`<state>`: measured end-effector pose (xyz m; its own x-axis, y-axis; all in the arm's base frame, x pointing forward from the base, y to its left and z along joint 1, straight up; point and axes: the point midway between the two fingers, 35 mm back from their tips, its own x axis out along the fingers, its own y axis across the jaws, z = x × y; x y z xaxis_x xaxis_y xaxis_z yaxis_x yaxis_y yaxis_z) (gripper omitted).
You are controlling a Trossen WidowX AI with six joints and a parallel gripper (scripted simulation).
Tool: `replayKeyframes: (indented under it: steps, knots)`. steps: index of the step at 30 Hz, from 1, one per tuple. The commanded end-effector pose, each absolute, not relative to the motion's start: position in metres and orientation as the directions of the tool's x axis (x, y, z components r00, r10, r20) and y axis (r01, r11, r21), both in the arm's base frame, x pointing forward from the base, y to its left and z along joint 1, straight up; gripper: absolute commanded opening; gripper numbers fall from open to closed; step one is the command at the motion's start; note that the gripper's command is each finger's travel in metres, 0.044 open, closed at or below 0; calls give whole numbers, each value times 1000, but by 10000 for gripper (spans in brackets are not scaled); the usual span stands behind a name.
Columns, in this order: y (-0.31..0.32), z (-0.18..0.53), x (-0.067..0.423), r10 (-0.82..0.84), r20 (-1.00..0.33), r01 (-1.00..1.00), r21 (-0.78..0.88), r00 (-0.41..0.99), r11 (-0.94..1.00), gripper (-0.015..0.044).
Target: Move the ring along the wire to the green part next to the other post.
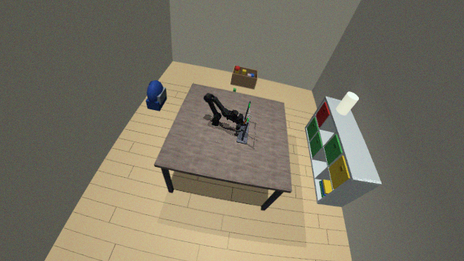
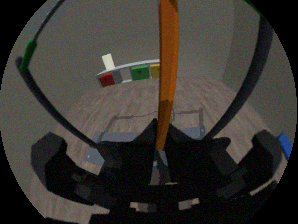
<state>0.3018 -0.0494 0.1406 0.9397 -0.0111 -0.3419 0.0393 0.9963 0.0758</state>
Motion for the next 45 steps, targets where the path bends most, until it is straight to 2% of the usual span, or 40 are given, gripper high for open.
replayKeyframes:
  steps: [1, 19, 26, 37, 45]
  knots:
    - [-40, 148, 293, -17, -399, 66, 110, 917, 992, -150]
    - [13, 175, 261, 67, -645, 201, 333, 761, 921, -150]
    - [25, 184, 259, 91, -671, 223, 367, 736, 903, -150]
    - [20, 184, 259, 69, -674, 164, 276, 735, 947, -150]
    - [3, 181, 258, 33, -675, 63, 117, 737, 991, -150]
